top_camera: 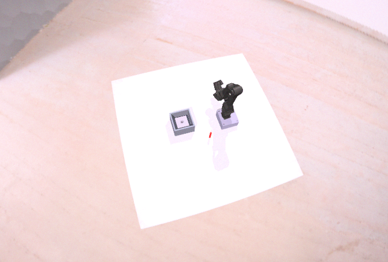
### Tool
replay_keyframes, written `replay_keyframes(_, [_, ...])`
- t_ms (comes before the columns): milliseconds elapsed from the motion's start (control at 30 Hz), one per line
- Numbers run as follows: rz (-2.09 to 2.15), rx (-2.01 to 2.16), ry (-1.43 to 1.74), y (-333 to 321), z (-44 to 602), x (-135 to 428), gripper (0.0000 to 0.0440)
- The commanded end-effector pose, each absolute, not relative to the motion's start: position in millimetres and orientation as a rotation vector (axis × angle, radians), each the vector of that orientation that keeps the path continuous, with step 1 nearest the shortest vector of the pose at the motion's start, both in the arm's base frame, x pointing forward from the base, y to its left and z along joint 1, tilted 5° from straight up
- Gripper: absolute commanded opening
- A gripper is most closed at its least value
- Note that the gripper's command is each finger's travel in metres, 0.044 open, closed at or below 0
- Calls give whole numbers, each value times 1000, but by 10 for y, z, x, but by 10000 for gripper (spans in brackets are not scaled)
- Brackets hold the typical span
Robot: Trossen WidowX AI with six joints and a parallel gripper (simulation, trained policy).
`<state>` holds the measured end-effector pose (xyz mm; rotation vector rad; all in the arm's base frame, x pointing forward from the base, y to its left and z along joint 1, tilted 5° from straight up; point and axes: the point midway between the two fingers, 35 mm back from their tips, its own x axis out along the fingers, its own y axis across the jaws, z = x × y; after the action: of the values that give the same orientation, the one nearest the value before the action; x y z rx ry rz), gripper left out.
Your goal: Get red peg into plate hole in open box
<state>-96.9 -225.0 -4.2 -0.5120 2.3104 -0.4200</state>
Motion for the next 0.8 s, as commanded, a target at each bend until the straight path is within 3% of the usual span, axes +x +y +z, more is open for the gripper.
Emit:
replay_keyframes(0, [-458, -531, 2296, -2322, -6, -936, 421])
replay_keyframes(67, [-527, -569, 2254, -2460, 58, -830, 439])
replay_keyframes(767, [-960, -727, 1560, -3140, 784, 918, 440])
